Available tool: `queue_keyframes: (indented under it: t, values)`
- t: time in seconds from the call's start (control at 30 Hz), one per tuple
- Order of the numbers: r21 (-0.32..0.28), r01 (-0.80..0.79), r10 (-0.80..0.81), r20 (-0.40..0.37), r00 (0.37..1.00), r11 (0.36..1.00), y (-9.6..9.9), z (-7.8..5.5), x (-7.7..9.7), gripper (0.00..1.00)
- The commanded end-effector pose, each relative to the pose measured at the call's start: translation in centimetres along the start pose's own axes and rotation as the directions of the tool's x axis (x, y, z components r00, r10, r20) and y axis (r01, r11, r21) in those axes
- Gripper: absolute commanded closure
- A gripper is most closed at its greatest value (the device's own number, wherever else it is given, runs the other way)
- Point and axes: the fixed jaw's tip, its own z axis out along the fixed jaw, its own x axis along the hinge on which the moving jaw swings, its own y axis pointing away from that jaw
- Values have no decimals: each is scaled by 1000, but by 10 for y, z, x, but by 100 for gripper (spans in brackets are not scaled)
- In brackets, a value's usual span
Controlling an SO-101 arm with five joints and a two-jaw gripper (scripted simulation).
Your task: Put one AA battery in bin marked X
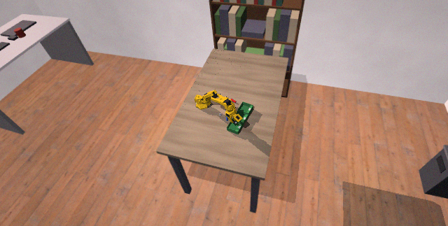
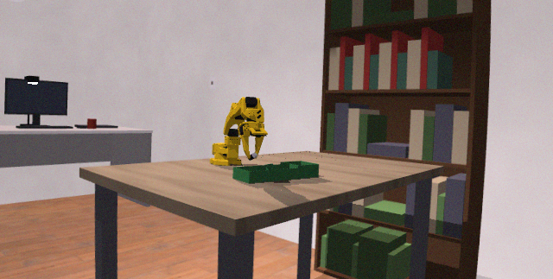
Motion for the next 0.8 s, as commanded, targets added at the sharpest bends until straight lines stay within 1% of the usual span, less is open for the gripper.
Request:
queue_keyframes:
  t: [0.0, 0.23, 0.27, 0.77]
  values:
    - [2, -16, 16, 53, 998, 1000, -3, -11, -8, 100]
    - [2, -16, 16, 53, 998, 1000, -3, -11, -8, 100]
    - [0, -33, 33, 105, 994, 999, -3, -15, -16, 100]
    - [0, -33, 33, 105, 994, 999, -3, -15, -16, 100]
